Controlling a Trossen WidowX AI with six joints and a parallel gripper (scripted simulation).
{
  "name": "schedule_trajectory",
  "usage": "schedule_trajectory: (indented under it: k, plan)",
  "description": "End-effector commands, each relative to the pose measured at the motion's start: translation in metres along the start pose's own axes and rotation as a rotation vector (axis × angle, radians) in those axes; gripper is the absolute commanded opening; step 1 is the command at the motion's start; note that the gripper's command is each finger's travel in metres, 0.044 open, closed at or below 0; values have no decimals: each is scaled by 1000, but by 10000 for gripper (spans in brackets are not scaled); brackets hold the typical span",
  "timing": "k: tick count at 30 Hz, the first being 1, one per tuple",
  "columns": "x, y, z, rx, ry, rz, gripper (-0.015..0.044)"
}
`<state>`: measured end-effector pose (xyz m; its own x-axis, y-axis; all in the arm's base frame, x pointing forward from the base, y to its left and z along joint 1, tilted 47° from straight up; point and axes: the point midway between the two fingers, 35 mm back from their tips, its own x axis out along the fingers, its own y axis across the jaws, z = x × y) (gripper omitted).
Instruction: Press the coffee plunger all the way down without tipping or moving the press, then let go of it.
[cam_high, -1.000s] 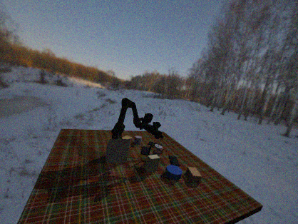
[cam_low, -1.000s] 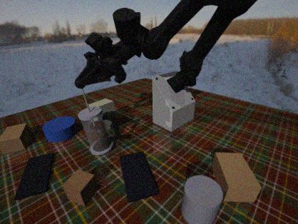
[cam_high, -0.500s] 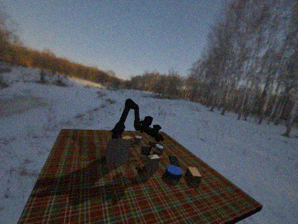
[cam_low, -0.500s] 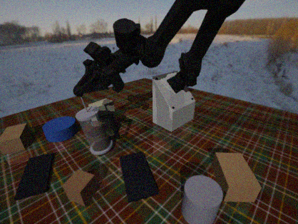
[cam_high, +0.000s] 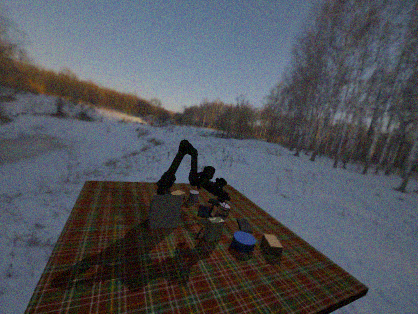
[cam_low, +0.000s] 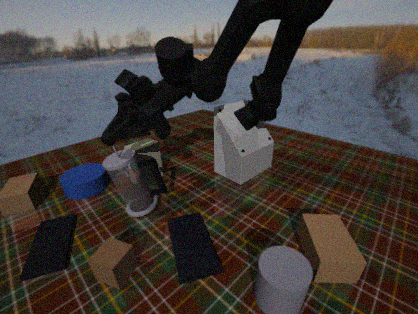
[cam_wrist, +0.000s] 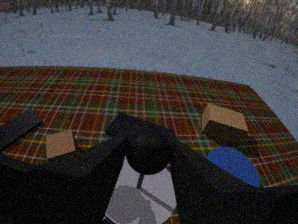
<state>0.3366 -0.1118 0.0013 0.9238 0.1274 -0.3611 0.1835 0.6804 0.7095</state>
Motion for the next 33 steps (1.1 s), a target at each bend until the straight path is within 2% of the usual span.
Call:
schedule_trajectory:
  k: [1, 33]
  plan:
    - [6, 1, -18, 31, 63, 8, 116]
    - [12, -1, -13, 30, 63, 9, 116]
